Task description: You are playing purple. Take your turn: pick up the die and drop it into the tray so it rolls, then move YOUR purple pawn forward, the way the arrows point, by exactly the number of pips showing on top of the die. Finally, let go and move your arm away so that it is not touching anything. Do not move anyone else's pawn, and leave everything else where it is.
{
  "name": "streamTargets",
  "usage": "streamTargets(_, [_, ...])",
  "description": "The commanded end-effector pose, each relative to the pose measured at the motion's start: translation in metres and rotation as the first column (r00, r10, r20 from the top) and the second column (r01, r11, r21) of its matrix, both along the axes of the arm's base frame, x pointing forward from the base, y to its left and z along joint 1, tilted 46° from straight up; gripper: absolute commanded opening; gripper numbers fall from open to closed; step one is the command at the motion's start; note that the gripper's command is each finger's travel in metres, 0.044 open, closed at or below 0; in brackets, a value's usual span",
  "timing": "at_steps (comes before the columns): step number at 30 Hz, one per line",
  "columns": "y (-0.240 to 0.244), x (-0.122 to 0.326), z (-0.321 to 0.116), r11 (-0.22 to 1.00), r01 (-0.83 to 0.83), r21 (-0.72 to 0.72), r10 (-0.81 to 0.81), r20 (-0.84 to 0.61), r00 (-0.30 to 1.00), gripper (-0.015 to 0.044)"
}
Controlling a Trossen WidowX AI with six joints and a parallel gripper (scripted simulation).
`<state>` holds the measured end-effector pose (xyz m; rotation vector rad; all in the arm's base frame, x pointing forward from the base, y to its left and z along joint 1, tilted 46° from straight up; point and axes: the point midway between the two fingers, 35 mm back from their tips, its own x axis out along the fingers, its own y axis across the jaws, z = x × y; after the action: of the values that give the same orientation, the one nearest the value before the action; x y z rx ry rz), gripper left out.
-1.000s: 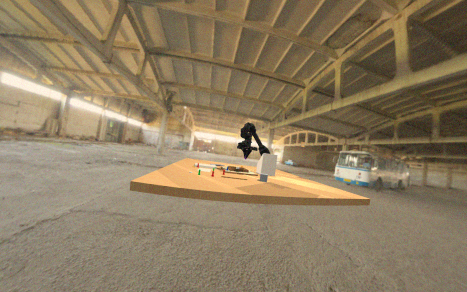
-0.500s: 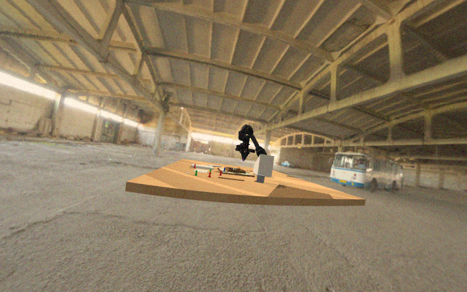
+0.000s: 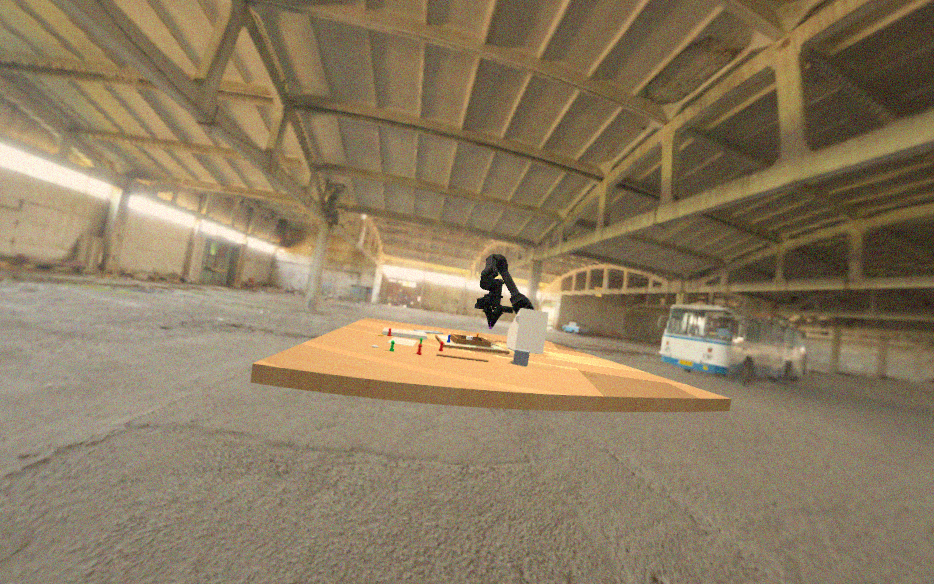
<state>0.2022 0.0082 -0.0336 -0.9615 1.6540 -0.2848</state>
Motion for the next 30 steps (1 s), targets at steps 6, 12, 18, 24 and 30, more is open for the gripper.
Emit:
streamTargets(6, [-0.025, -0.025, 0.001, 1.0, -0.005, -0.005, 0.005, -0.003, 1.0, 0.0])
streamTargets(12, [-0.039, -0.042, 0.001, 1.0, -0.004, -0.008, 0.004, -0.004, 1.0, 0.0])
streamTargets(18, [-0.045, -0.042, -0.006, 1.0, -0.004, -0.007, 0.004, -0.004, 1.0, 0.0])
streamTargets(24, [-0.061, -0.043, -0.02, 1.0, -0.004, -0.009, 0.004, -0.004, 1.0, 0.0])
streamTargets(30, [-0.066, -0.044, -0.024, 1.0, -0.004, -0.01, 0.004, -0.004, 1.0, 0.0])
